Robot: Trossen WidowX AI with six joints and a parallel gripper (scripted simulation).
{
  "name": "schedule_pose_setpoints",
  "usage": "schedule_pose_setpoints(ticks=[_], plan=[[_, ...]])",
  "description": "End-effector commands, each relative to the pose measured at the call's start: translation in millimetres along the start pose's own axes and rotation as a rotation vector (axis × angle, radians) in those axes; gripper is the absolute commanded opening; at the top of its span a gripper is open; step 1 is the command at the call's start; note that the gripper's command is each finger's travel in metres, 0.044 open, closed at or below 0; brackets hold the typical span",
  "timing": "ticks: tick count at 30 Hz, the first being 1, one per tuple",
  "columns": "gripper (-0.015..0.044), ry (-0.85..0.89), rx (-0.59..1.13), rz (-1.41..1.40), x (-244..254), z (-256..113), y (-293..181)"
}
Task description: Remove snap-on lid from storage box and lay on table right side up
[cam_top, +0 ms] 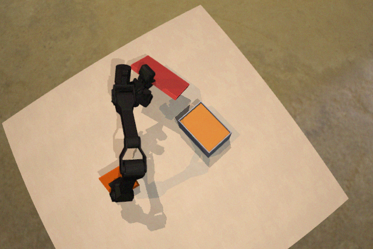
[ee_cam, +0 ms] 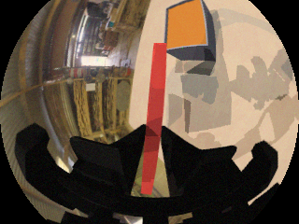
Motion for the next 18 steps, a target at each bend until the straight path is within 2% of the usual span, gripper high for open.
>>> schedule_pose_setpoints(ticks=[1,18], plan=[[0.0,0.004,-0.006,0.0,-4.0,2.4,2.0],[0.0,0.004,-0.007,-0.001,-16.2,12.6,4.6]])
Point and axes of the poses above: the point midway between the two fingers, 35 mm back from their tips, its own z axis out along the fingers, its own x axis across the jaws, y = z × x, the point moved 3 cm from there along -z, back along the fingers, and after that the axes turned 8 degrees about z, right-handed, at the moved point
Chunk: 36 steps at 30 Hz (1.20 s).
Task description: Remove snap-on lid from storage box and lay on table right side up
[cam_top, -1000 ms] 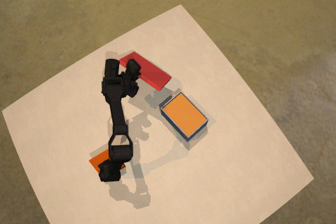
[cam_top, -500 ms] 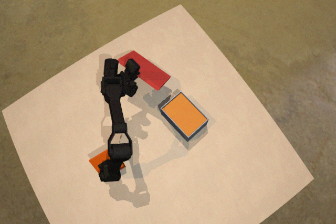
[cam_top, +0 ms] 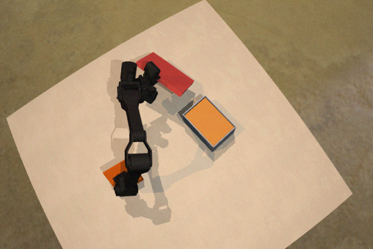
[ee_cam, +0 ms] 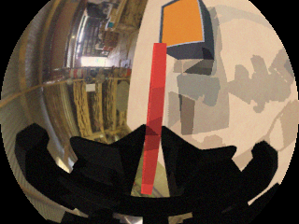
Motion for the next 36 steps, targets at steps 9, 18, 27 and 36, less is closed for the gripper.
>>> schedule_pose_setpoints(ticks=[9,18,27,36], plan=[[0.0,0.004,-0.002,-0.006,-7.1,5.4,1.1],[0.0,0.004,-0.003,-0.006,-12.5,10.1,1.9],[0.0,0.004,-0.003,-0.006,-17.9,14.8,2.8],[0.0,0.004,-0.003,-0.006,-23.4,19.5,3.7]])
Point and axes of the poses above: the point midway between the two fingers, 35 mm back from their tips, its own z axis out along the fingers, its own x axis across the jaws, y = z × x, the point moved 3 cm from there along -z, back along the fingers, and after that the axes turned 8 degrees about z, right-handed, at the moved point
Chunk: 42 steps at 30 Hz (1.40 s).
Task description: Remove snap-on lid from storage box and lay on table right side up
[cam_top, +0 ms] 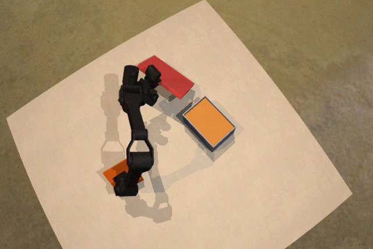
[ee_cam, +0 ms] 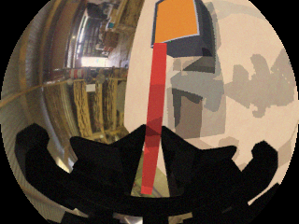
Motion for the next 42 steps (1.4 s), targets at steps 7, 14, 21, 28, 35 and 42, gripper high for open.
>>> schedule_pose_setpoints(ticks=[7,14,21,28,35,42], plan=[[0.0,0.001,0.002,-0.005,-6.1,4.7,0.6],[0.0,0.001,0.002,-0.005,-10.4,8.3,1.3],[0.0,0.001,0.002,-0.005,-14.6,12.0,2.0],[0.0,0.001,0.002,-0.005,-18.9,15.6,2.6],[0.0,0.001,0.001,-0.005,-23.2,19.2,3.3],[0.0,0.001,0.001,-0.005,-27.4,22.9,3.9]])
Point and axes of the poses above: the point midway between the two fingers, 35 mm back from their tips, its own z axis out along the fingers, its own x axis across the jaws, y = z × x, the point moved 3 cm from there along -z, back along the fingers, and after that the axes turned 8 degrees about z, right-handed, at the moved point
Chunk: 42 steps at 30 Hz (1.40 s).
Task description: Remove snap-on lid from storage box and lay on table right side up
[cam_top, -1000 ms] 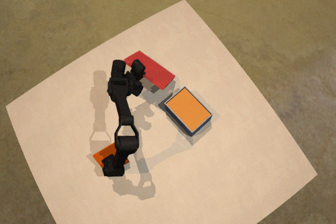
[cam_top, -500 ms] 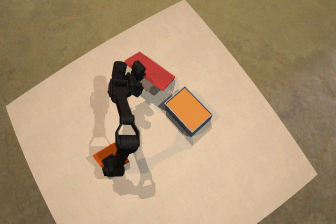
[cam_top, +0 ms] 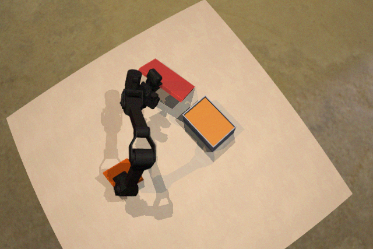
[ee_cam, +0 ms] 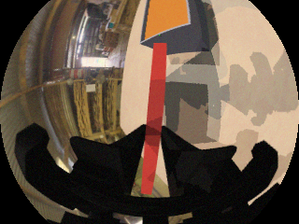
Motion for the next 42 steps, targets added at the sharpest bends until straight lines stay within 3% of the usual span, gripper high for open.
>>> schedule_pose_setpoints(ticks=[1,42], plan=[[0.0,0.0,0.004,-0.005,-2.5,1.4,-0.1],[0.0,0.001,0.003,-0.006,-27.5,22.7,3.8]])
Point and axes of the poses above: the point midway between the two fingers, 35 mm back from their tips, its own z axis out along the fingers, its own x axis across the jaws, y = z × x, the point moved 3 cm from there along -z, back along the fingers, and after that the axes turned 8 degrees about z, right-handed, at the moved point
